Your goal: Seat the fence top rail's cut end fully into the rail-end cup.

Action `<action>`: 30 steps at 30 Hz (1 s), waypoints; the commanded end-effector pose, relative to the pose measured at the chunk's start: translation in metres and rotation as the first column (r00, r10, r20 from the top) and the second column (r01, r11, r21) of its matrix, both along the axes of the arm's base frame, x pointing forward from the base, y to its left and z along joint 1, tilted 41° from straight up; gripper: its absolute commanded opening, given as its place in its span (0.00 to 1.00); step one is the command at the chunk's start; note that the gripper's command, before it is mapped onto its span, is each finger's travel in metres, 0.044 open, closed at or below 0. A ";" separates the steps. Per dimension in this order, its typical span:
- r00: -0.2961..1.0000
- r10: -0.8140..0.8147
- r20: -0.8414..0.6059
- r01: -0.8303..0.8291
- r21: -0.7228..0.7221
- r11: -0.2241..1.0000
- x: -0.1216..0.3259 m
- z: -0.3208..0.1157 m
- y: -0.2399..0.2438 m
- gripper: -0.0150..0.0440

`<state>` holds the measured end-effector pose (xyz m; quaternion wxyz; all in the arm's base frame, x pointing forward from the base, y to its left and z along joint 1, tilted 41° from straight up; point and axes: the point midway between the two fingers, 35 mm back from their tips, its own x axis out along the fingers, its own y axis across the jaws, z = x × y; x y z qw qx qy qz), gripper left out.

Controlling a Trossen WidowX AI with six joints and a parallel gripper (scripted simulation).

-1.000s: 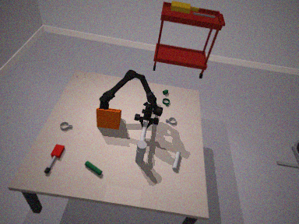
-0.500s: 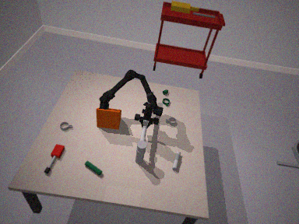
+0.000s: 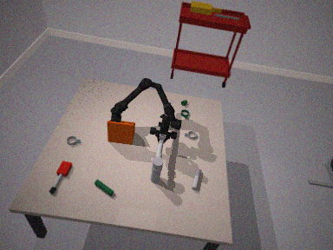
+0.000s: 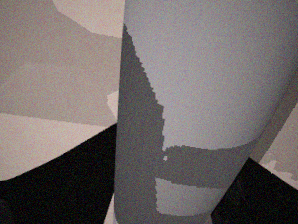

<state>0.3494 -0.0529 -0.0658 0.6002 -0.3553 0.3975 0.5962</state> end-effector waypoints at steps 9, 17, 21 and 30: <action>1.000 -0.005 0.011 0.005 -0.014 1.000 0.002 0.000 -0.010 0.25; 1.000 0.002 -0.002 -0.002 0.001 1.000 0.000 0.000 0.000 0.25; 1.000 0.002 -0.002 -0.002 0.001 1.000 0.000 0.000 -0.001 0.25; 1.000 0.002 -0.002 -0.002 0.001 1.000 0.000 -0.003 -0.006 0.25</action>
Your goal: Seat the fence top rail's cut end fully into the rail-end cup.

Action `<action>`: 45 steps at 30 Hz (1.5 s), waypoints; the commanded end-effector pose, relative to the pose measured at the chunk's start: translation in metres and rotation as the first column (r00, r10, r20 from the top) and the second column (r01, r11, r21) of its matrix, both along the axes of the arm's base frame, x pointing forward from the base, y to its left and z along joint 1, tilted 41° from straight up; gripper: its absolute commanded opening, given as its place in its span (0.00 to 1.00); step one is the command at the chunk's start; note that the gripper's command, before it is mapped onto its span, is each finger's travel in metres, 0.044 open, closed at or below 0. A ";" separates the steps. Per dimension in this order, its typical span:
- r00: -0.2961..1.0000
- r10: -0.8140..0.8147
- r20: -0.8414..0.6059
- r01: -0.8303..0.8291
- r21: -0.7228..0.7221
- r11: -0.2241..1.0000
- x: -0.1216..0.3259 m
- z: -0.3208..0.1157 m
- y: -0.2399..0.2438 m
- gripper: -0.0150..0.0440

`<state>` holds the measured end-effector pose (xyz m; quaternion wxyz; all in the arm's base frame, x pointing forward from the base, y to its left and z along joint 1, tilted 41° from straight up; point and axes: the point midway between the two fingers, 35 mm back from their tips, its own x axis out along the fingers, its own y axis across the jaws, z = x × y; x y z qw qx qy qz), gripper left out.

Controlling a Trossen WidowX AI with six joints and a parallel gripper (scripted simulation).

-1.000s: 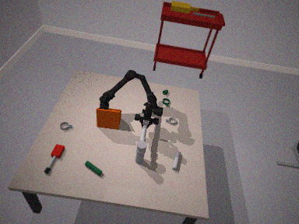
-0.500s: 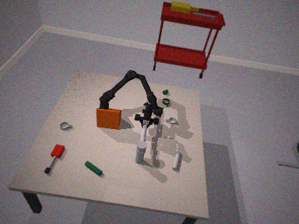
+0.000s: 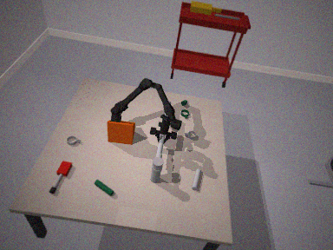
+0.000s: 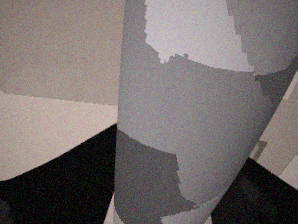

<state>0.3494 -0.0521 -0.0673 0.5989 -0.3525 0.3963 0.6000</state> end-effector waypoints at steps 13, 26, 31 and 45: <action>1.000 -0.003 0.004 0.003 -0.007 1.000 0.001 -0.002 -0.016 0.25; 1.000 -0.003 0.004 0.003 -0.007 1.000 0.003 0.003 -0.024 0.25; 1.000 -0.003 0.004 0.003 -0.007 1.000 0.005 0.005 -0.025 0.25; 1.000 -0.003 0.004 0.003 -0.008 1.000 0.005 -0.001 -0.030 0.25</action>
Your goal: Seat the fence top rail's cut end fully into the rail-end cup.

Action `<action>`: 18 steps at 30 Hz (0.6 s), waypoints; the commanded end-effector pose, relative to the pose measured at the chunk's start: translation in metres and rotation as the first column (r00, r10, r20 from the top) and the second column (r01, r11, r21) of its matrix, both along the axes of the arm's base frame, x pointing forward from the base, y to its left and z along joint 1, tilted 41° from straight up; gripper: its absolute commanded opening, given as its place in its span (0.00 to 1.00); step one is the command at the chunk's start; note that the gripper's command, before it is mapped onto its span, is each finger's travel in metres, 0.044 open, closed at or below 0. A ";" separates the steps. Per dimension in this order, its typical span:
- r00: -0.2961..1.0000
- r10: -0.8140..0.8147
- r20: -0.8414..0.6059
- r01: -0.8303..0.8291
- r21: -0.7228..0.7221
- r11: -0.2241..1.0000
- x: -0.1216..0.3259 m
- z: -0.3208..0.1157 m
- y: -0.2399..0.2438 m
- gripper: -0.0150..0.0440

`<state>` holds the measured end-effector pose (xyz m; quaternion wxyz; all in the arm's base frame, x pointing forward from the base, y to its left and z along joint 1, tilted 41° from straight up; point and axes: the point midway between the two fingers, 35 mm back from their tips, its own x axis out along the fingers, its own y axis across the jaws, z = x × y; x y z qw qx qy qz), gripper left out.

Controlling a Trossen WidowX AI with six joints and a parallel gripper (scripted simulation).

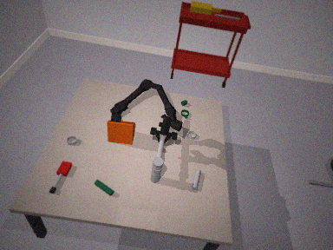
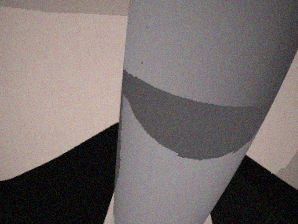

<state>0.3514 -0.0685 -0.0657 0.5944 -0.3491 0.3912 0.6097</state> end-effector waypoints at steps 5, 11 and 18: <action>1.000 -0.020 0.013 0.021 -0.022 1.000 0.003 -0.006 -0.015 0.25; 1.000 -0.020 0.013 0.021 -0.022 1.000 0.002 -0.009 -0.016 0.25; 1.000 -0.020 0.013 0.021 -0.023 1.000 0.001 -0.013 -0.019 0.25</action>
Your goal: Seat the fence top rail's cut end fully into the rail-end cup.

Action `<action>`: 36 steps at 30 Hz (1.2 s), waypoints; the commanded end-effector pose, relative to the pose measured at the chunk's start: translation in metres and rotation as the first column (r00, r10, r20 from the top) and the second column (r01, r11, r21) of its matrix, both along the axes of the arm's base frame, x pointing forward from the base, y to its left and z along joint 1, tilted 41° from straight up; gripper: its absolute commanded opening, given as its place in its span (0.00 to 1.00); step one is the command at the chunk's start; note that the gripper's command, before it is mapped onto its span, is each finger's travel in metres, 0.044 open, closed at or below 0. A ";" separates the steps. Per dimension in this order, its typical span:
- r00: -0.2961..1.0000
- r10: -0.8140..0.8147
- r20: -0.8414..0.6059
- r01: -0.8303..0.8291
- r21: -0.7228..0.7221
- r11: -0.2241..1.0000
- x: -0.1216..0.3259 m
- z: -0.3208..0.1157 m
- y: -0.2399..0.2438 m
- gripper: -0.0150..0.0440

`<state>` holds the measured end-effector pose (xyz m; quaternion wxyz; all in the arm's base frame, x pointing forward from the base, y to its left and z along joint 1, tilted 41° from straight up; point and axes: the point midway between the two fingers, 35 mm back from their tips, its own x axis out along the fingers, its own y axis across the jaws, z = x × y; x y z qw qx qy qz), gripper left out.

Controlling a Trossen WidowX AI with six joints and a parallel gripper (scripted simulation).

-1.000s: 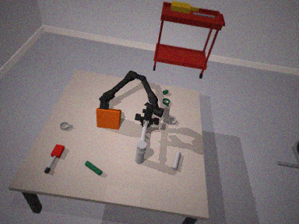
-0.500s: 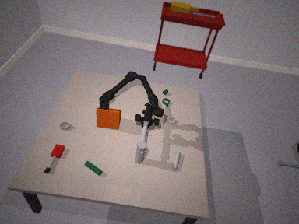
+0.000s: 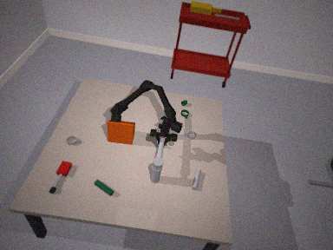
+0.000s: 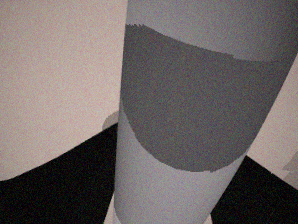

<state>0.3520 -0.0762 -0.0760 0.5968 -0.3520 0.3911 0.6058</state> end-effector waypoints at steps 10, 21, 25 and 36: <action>1.000 -0.015 0.005 0.015 -0.019 1.000 -0.002 -0.007 -0.016 0.25; 1.000 -0.002 0.003 0.002 -0.002 1.000 -0.001 -0.007 -0.007 0.25; 1.000 -0.002 0.003 0.002 -0.002 1.000 -0.001 -0.007 -0.007 0.34; 1.000 -0.002 0.003 0.002 -0.002 1.000 0.000 0.003 -0.006 0.83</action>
